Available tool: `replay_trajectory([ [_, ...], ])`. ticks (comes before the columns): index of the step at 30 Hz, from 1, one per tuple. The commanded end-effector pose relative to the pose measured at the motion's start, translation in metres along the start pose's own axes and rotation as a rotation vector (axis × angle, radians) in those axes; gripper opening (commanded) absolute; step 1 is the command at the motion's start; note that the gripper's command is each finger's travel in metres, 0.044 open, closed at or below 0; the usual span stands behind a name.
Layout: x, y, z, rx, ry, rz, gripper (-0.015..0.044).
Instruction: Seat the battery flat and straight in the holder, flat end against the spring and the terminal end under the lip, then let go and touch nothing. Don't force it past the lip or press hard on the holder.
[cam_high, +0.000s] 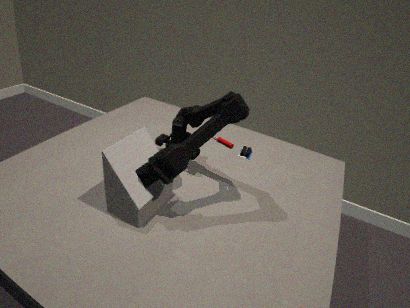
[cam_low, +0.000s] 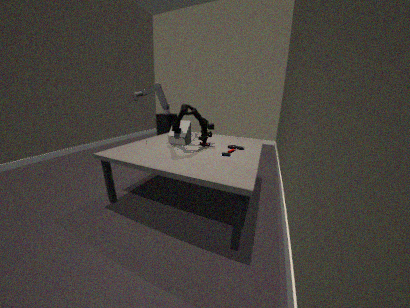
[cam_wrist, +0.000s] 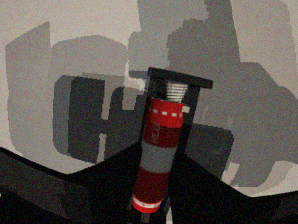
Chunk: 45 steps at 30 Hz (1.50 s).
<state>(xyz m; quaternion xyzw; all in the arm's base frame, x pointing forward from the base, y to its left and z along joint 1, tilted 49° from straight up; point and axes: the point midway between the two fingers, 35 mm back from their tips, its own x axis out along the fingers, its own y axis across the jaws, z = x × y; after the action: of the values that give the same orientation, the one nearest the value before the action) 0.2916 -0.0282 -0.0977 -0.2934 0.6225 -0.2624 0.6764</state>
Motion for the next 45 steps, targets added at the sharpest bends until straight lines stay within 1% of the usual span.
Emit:
replay_trajectory([
  [1,0.001,-0.002,0.001,0.012,-0.02,-0.002,0.0059],
  [8,0.001,-0.002,0.0,0.013,-0.052,-0.001,0.0059],
  [32,0.0,-0.003,-0.013,0.012,-0.077,0.004,0.0059],
  [45,-0.001,-0.003,-0.013,0.012,-0.076,0.003,0.0059],
])
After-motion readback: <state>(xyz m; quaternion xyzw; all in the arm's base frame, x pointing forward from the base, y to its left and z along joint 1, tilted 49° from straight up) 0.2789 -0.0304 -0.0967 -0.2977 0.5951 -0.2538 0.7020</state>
